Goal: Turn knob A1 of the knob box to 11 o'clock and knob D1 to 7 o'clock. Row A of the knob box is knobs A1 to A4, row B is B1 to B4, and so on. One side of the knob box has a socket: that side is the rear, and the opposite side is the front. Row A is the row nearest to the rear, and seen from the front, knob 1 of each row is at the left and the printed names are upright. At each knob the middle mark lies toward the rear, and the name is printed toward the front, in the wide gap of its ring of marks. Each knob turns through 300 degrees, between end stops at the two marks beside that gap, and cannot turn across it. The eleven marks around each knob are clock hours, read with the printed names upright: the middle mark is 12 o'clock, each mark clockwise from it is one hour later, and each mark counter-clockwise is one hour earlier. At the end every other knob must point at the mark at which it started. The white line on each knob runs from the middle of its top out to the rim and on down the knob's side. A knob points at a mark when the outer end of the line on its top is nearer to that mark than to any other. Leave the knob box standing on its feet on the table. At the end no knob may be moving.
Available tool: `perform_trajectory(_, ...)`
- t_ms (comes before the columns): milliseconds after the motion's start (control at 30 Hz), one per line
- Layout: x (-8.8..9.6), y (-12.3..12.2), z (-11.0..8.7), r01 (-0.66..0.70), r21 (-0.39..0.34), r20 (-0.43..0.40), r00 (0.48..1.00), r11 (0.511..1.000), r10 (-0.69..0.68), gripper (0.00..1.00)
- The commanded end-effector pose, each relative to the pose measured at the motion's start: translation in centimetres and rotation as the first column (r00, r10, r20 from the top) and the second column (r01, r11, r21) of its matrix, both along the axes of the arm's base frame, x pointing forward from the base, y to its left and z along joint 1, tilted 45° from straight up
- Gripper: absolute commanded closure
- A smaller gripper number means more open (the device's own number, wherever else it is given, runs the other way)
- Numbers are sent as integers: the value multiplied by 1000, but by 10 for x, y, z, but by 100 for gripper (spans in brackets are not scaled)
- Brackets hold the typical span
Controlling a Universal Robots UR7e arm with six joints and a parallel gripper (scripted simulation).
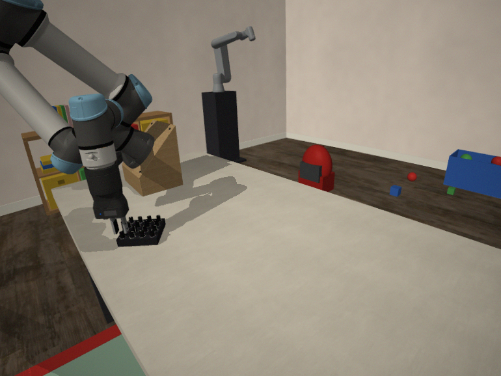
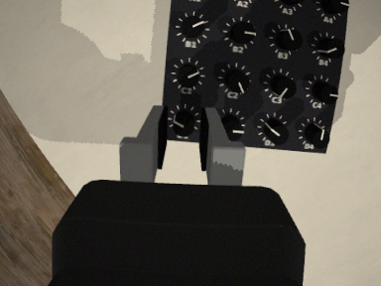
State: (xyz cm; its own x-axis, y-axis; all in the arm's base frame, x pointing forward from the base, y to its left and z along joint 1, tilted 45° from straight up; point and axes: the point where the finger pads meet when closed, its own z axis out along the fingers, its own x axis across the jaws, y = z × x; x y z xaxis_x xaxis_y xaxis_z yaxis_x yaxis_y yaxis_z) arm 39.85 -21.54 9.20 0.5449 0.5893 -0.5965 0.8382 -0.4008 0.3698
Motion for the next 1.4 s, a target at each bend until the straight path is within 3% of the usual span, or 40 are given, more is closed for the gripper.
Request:
perform_trajectory(0, 1, 10, 10, 0, -1, 2, 1000, 1000, 0, 54)
perform_trajectory(200, 1, 19, 20, 0, -1, 2, 1000, 1000, 0, 54)
perform_trajectory(967, 1, 21, 22, 4, -1, 6, 1000, 1000, -4, 54)
perform_trajectory(1367, 0, 24, 22, 111, 2, 111, 988, 994, -110, 54)
